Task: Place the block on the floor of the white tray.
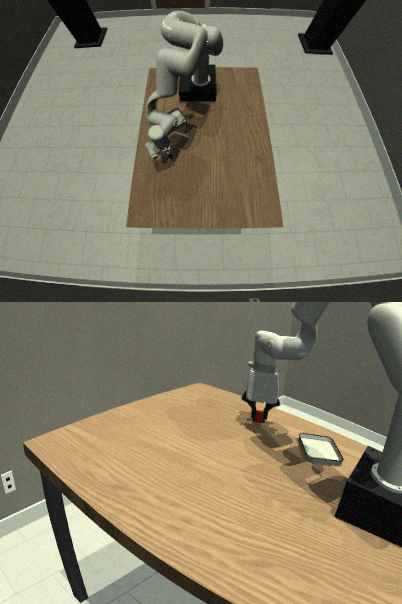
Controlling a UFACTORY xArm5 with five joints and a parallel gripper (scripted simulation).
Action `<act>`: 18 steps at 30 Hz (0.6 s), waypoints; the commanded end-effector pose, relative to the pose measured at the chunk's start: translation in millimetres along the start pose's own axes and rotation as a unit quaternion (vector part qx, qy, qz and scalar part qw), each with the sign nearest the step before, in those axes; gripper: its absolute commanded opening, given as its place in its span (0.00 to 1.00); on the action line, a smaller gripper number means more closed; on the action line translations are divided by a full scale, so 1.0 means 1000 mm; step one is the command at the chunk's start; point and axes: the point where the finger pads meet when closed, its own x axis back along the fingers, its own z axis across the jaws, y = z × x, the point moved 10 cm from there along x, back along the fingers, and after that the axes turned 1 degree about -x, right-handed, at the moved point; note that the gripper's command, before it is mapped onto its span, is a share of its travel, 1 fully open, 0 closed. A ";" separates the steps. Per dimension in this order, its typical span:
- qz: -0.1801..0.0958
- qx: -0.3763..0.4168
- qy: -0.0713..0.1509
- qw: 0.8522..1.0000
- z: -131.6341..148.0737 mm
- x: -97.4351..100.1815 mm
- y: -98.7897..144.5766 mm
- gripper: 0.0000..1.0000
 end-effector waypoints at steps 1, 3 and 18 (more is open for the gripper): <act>0.002 0.000 -0.001 1.000 -0.001 0.016 -0.001 0.00; 0.002 0.000 -0.001 1.000 -0.001 0.022 -0.001 0.00; 0.002 0.000 -0.001 1.000 0.000 0.046 -0.001 0.00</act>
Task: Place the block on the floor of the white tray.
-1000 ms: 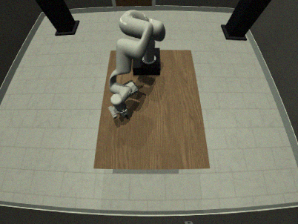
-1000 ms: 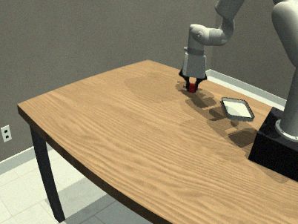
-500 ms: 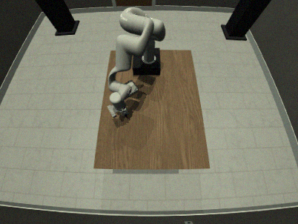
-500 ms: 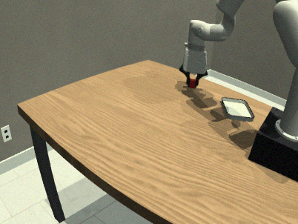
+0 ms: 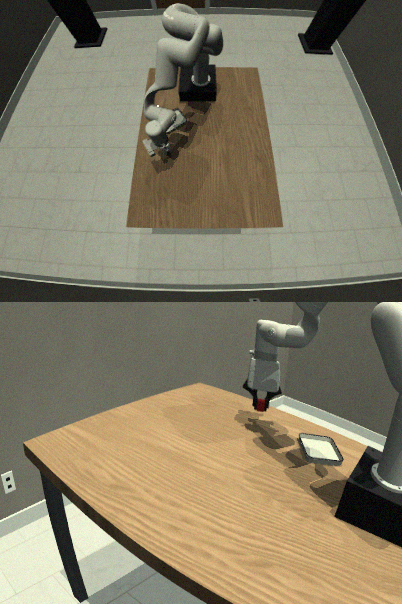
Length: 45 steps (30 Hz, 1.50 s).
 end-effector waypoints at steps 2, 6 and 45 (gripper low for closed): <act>0.002 0.000 -0.001 1.000 -0.001 0.006 -0.001 0.00; 0.002 0.000 -0.001 1.000 -0.001 0.006 -0.001 0.00; 0.000 0.000 -0.002 1.000 0.202 0.005 0.123 0.00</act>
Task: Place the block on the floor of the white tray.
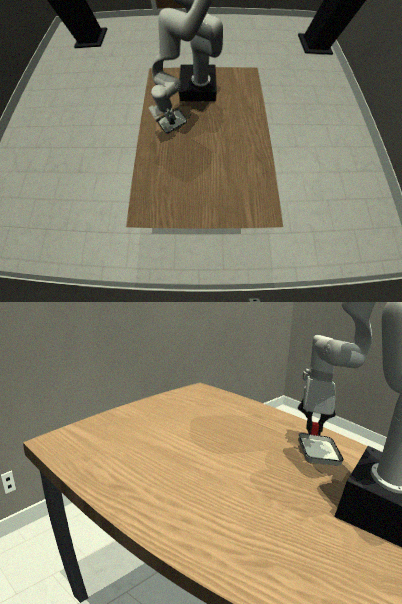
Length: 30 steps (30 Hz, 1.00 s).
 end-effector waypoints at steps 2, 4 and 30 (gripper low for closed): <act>0.018 0.002 -0.010 1.000 0.032 0.010 0.018 0.00; 0.018 0.002 -0.010 1.000 0.032 0.010 0.018 0.00; 0.018 0.002 -0.010 1.000 0.032 0.007 0.018 0.00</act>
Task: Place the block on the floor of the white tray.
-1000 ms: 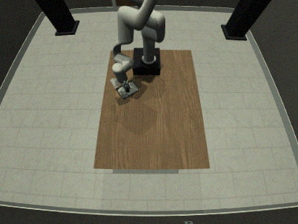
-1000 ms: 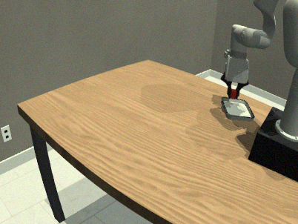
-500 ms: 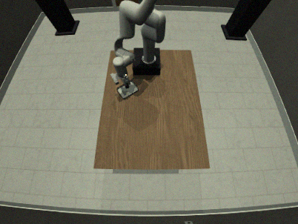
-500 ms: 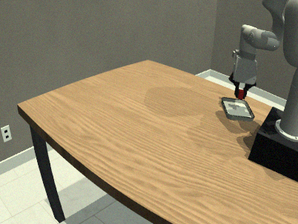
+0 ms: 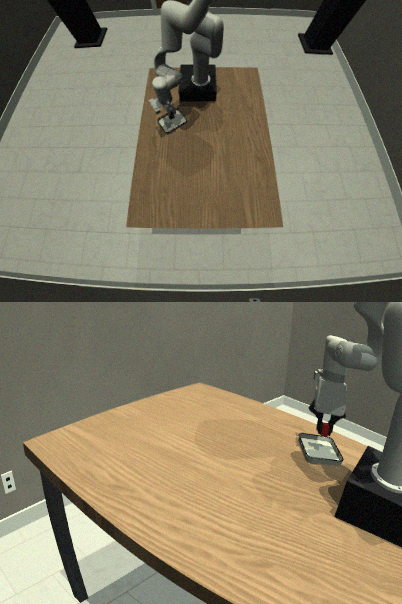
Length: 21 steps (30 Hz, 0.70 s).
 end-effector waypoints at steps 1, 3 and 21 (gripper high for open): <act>0.001 0.000 0.000 1.000 0.000 -0.003 -0.001 0.00; 0.001 0.000 0.000 1.000 0.000 -0.004 -0.001 0.00; 0.001 0.000 0.000 1.000 0.000 -0.040 0.000 0.00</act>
